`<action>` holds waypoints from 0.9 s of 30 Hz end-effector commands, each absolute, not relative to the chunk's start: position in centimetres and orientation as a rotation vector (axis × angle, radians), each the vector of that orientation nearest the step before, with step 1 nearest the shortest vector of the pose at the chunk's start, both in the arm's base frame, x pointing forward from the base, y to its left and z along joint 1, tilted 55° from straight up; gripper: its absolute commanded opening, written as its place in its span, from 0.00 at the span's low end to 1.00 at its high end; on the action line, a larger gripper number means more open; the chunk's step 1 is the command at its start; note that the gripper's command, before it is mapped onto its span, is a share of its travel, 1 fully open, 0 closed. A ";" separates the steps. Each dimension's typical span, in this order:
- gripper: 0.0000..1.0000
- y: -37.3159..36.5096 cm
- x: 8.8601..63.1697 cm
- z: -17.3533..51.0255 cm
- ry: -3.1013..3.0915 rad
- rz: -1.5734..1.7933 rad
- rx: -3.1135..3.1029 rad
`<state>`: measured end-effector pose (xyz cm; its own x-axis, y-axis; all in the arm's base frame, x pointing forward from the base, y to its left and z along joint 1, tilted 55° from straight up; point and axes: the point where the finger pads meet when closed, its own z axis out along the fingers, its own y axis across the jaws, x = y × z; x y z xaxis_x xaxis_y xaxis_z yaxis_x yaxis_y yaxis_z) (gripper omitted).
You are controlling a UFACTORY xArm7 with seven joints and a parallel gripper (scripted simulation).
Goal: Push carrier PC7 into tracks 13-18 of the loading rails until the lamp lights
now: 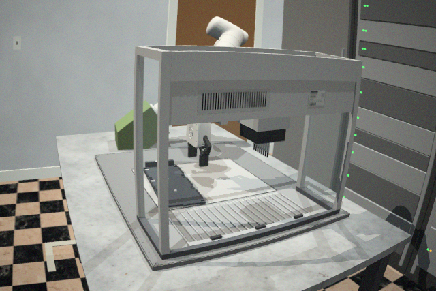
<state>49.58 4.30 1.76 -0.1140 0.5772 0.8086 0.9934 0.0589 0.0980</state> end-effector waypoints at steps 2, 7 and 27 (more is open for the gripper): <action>1.00 4.8 49.7 1.3 -1.756 -0.916 -1.578; 1.00 5.5 49.7 0.8 -1.756 -0.916 -1.578; 1.00 7.6 49.8 -0.7 -1.756 -0.916 -1.578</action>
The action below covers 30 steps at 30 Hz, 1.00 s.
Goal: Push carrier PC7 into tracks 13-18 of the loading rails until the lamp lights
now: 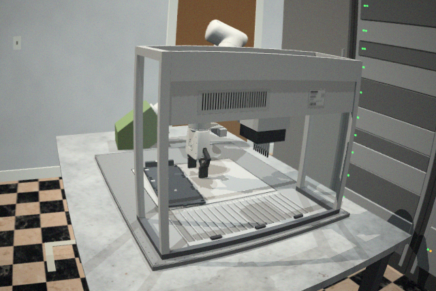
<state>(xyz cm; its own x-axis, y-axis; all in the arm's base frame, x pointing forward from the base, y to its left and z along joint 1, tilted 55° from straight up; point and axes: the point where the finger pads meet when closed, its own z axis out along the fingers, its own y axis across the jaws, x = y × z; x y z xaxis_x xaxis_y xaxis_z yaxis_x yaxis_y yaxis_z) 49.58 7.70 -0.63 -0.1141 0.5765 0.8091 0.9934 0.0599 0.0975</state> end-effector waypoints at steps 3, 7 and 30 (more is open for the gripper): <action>1.00 8.0 49.8 -1.0 -1.756 -0.916 -1.578; 1.00 8.4 49.8 -1.3 -1.756 -0.916 -1.577; 1.00 9.1 49.8 -1.8 -1.756 -0.916 -1.577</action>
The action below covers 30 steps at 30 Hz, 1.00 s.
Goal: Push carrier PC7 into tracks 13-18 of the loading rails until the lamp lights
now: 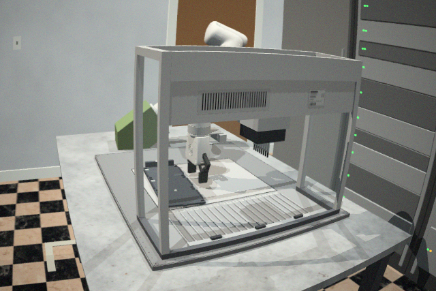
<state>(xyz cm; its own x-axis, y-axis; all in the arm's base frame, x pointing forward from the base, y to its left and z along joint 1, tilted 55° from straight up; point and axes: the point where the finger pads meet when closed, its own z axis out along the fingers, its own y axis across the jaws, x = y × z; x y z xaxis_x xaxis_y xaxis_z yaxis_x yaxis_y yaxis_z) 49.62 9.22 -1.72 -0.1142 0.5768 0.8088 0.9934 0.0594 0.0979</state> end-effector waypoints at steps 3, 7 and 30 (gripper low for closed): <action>1.00 9.3 49.8 -1.9 -1.756 -0.916 -1.577; 1.00 9.4 49.8 -2.0 -1.756 -0.916 -1.577; 1.00 10.1 49.8 -2.5 -1.756 -0.916 -1.577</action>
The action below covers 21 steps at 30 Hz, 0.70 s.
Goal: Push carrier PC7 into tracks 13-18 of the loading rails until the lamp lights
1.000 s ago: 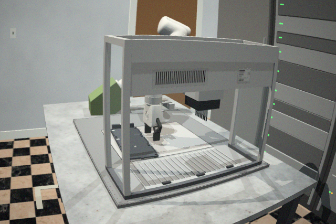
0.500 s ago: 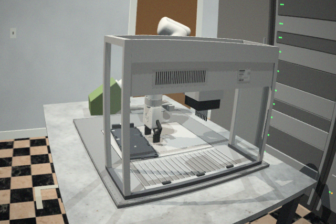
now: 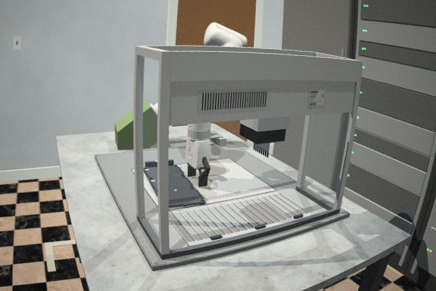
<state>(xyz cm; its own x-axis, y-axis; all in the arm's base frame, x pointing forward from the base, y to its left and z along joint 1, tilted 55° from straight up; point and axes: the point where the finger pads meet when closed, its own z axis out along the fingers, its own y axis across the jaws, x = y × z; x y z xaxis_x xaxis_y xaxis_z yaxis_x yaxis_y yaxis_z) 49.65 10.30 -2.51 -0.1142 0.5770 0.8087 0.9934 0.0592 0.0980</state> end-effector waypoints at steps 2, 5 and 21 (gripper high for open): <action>1.00 10.0 49.8 -2.6 -1.756 -0.916 -1.577; 1.00 9.9 49.8 -2.7 -1.756 -0.916 -1.577; 1.00 9.5 49.9 -3.2 -1.756 -0.916 -1.577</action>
